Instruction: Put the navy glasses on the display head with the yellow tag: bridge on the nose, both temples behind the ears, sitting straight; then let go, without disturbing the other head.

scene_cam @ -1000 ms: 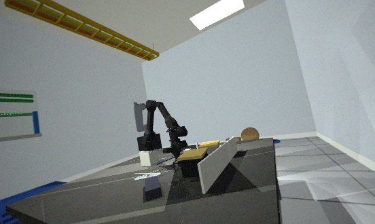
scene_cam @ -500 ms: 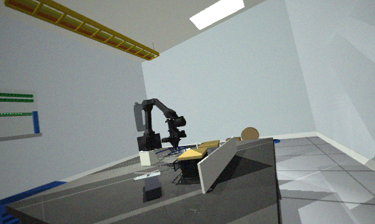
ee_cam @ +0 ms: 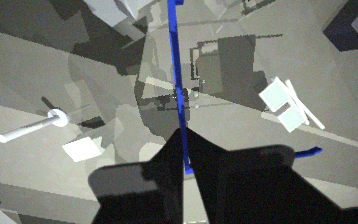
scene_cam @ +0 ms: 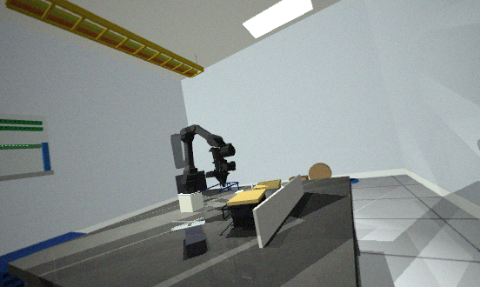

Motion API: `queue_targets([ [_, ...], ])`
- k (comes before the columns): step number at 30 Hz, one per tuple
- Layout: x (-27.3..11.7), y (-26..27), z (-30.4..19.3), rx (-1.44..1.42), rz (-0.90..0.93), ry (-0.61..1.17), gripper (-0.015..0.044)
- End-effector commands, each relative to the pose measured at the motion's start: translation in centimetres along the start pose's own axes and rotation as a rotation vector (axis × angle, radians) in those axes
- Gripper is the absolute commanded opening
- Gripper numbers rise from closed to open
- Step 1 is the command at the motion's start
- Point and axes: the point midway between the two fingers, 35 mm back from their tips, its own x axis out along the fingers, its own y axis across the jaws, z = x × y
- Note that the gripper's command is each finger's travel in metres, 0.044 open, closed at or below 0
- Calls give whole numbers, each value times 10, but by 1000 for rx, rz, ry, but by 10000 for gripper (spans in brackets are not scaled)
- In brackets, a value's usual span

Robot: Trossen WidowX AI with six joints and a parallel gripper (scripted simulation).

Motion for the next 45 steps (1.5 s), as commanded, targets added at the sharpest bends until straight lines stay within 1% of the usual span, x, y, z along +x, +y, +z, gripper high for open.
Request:
queue_targets([
  [1, -2, -5, 3, -94, 24, -5, 0],
  [25, -13, -46, 16, -704, 127, -124, 0],
  [45, -26, -85, 22, -1210, 111, -302, 0],
])
